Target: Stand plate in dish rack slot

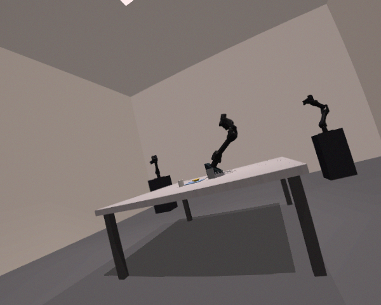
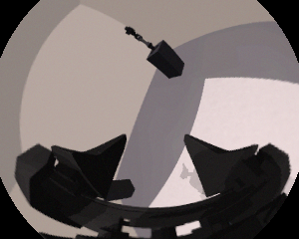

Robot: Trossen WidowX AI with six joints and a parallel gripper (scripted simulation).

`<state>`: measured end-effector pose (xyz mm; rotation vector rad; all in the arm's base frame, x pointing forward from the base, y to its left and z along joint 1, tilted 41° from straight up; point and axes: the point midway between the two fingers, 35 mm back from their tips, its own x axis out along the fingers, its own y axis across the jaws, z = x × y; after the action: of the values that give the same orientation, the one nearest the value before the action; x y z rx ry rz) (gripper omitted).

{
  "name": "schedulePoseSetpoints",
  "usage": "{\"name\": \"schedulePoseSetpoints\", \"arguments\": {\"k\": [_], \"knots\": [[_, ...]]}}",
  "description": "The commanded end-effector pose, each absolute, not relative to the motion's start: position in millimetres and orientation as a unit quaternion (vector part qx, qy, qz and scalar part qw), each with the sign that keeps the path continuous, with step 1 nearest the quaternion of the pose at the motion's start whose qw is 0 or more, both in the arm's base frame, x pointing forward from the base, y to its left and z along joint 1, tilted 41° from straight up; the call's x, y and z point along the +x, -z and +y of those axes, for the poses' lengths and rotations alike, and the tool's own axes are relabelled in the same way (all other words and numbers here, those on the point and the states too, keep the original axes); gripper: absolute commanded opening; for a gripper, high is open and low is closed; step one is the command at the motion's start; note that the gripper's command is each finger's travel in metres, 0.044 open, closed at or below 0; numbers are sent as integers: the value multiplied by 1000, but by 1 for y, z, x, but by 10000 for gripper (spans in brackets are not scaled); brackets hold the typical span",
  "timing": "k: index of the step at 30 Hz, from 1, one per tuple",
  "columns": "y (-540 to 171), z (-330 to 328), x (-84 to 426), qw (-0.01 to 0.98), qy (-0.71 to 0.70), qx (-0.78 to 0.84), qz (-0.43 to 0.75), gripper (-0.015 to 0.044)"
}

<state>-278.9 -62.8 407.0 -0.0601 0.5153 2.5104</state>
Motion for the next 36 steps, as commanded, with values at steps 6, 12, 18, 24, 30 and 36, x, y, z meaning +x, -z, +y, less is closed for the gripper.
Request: {"name": "schedulePoseSetpoints", "arguments": {"k": [6, 12, 18, 24, 30, 36], "knots": [[-401, -81, -284, 237, -950, -53, 197, 400], [-383, -119, -287, 176, -969, -107, 137, 400], [-363, -157, -284, 112, -979, -156, 72, 400], [-342, -193, -275, 47, -979, -198, 9, 400], [-321, -227, -260, -18, -970, -235, -54, 400], [-302, -256, -242, -80, -955, -261, -117, 400]]}}
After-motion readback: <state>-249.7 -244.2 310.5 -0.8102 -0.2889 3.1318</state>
